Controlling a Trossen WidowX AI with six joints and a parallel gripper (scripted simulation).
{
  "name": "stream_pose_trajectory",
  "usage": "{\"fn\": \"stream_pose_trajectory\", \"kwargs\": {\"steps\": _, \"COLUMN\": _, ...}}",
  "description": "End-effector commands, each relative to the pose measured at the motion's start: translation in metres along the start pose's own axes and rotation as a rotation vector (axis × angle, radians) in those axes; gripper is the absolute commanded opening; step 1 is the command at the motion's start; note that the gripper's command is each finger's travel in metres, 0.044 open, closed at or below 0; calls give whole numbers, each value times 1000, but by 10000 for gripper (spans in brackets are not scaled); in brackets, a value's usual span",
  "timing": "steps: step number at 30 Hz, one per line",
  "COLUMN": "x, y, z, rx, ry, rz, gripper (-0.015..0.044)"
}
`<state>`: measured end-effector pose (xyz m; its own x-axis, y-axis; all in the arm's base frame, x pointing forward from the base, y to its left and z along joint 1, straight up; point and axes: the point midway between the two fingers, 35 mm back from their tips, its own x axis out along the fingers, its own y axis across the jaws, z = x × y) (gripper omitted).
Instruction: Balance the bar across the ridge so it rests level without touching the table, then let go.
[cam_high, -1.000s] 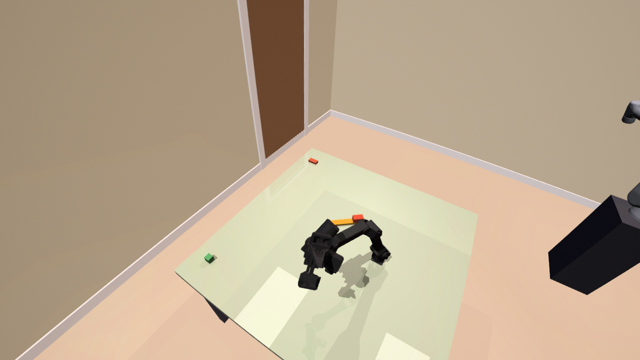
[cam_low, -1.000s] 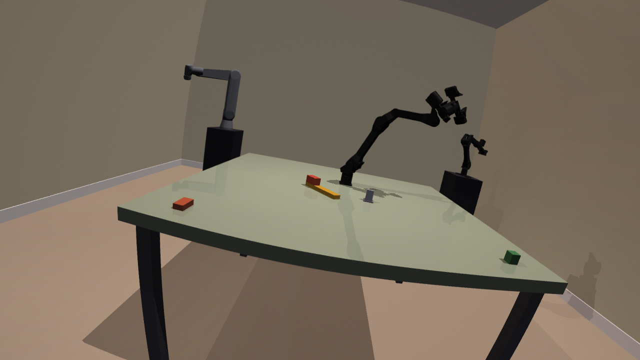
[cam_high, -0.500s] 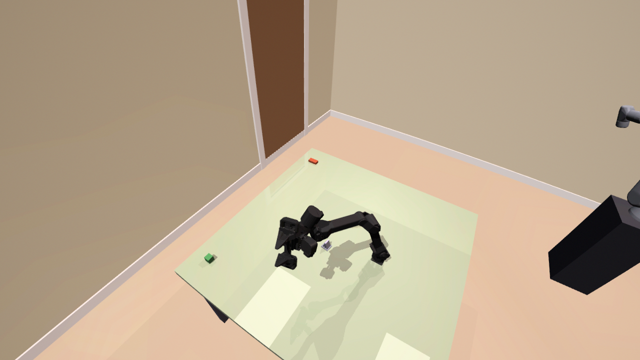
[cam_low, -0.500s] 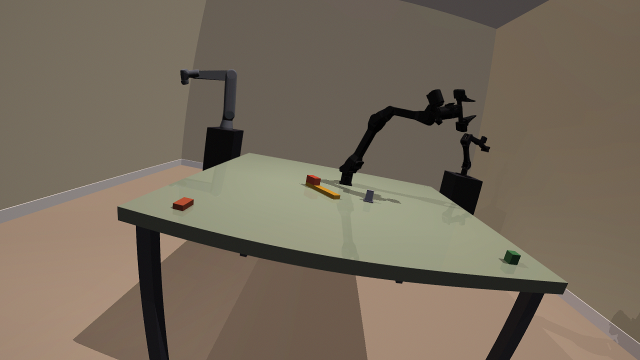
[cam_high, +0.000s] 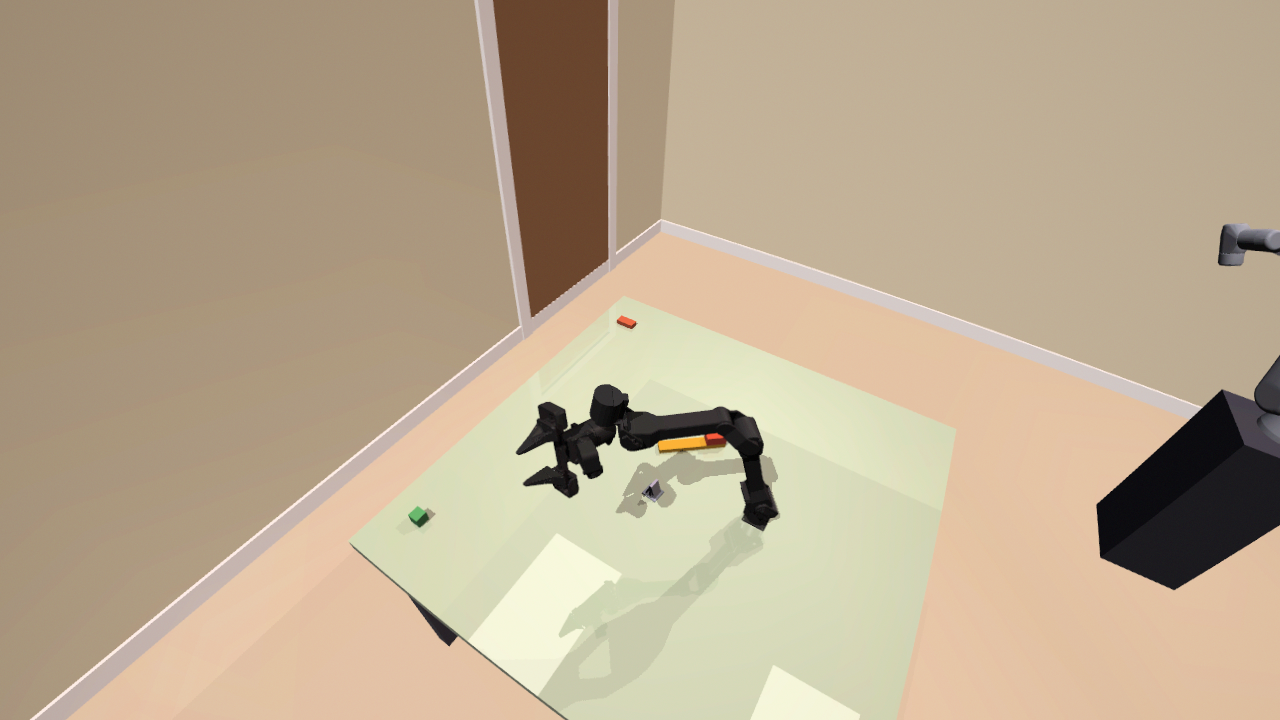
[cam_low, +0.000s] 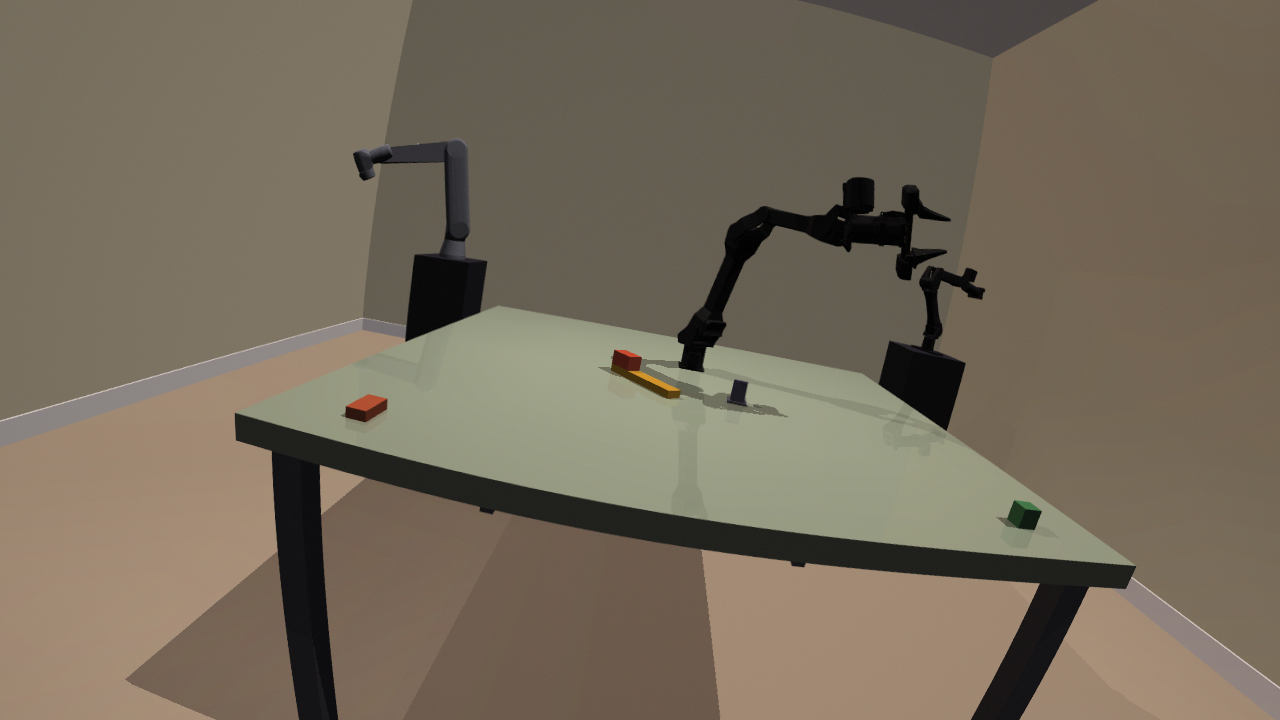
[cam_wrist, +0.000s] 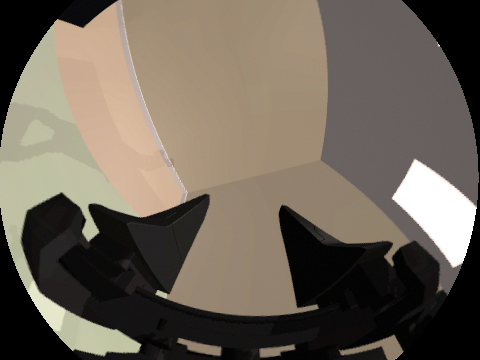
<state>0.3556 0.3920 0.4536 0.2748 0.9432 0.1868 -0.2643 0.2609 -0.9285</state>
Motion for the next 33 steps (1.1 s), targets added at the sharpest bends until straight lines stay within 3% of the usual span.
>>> {"fn": "stream_pose_trajectory", "kwargs": {"steps": 1, "x": -15, "y": 4, "z": -30, "rx": 43, "ry": 101, "rz": 28, "gripper": 315}}
{"fn": "stream_pose_trajectory", "kwargs": {"steps": 18, "x": -128, "y": 33, "z": -160, "rx": 253, "ry": 610, "rz": 165, "gripper": 315}}
{"fn": "stream_pose_trajectory", "kwargs": {"steps": 33, "x": -262, "y": 70, "z": -221, "rx": 477, "ry": 1040, "rz": 274, "gripper": 315}}
